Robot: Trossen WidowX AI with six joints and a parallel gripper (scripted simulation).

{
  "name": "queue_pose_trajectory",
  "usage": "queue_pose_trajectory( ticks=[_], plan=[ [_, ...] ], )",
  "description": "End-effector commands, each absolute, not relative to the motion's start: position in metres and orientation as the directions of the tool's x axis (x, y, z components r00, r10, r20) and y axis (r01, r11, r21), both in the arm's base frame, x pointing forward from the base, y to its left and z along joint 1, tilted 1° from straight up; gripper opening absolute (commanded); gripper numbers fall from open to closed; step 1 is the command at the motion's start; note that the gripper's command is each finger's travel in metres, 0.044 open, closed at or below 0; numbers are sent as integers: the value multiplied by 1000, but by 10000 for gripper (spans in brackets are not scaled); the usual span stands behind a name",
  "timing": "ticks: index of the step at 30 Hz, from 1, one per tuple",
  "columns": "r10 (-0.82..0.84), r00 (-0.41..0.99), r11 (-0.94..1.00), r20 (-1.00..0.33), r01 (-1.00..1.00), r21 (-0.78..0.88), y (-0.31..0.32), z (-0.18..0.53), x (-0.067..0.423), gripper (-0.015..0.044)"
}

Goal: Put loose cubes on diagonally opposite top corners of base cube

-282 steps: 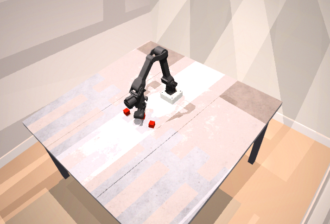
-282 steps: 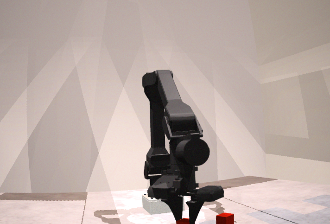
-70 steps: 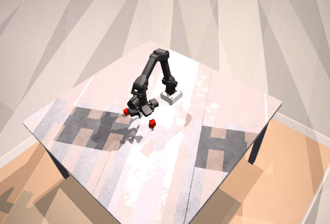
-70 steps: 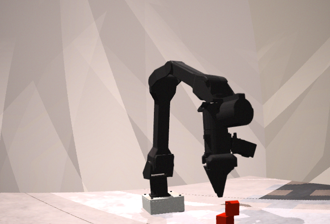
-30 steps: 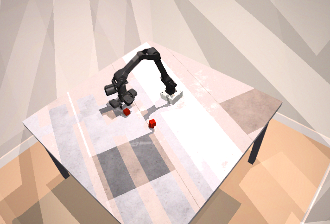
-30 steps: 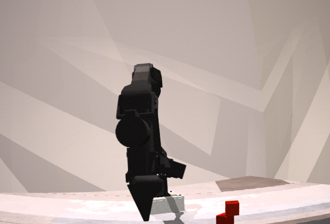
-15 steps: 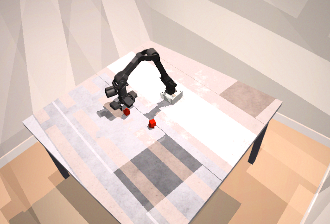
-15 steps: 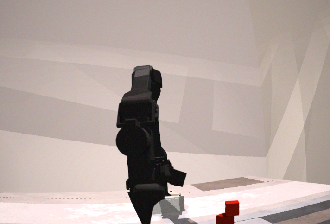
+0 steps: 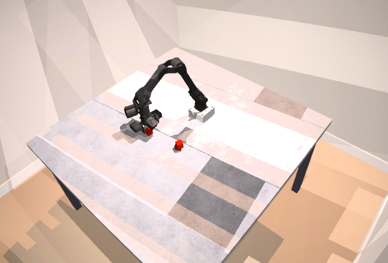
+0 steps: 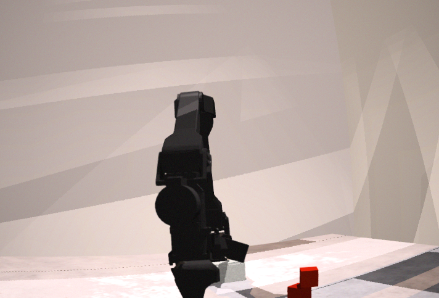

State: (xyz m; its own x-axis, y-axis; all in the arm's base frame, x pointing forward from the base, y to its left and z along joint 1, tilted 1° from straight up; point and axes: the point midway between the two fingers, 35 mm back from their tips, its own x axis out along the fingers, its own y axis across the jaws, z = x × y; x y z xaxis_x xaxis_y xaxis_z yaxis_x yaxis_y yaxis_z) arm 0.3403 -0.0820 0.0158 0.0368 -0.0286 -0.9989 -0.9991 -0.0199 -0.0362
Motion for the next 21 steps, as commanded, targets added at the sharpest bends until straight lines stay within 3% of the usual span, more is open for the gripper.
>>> queue_pose_trajectory(
  ticks=[1,7,21],
  plan=[
    [-27,21,-23,-999,-1000,-20,-82,8,337,265],
    [-27,21,-23,-999,-1000,-20,-82,8,337,107],
    [-27,21,-23,-999,-1000,-21,-82,37,341,105]
  ],
)
